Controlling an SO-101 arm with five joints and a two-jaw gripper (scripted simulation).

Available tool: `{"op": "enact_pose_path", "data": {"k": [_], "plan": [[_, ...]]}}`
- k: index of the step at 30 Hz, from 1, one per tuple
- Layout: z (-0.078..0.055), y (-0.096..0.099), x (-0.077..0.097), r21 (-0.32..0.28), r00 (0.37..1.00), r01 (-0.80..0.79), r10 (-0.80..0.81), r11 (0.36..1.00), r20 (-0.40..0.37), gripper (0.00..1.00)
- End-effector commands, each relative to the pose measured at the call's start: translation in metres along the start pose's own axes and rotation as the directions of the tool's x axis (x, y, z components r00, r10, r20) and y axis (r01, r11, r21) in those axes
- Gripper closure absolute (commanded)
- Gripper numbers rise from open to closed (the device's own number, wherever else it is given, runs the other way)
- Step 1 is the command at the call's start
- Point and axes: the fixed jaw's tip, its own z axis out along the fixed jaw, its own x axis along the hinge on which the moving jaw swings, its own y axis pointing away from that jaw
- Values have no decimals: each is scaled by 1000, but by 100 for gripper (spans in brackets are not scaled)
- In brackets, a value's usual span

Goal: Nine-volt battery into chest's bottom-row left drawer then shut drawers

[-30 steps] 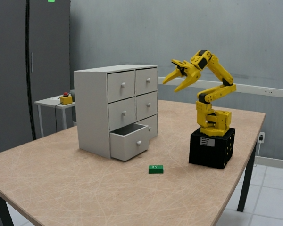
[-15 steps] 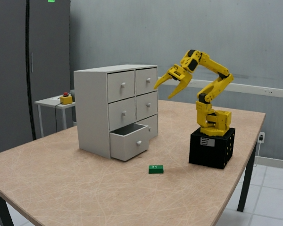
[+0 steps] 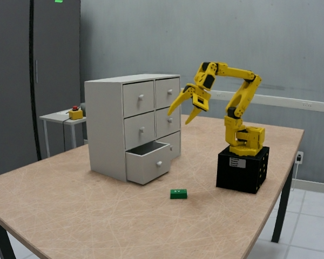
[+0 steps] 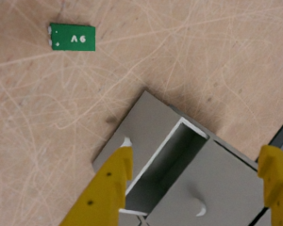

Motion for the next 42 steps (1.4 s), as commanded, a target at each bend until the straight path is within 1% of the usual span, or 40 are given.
{"op": "enact_pose_path", "data": {"k": [1,7,14,16,17,24,31,33,38,42], "plan": [[5,-5,-2,-17,995,102,-102,995,3,70],[22,-4,0,-85,960,281,-281,956,12,70],[43,0,2,-158,879,476,-474,865,53,70],[43,0,2,-158,879,476,-474,865,53,70],[46,1,3,-167,864,502,-500,848,61,70],[68,9,6,-218,739,672,-659,708,136,70],[89,20,9,-241,583,810,-778,535,232,70],[89,20,9,-241,583,810,-778,535,232,70],[104,29,12,-236,457,887,-835,398,308,70],[115,38,14,-219,348,934,-861,284,371,70]]}}
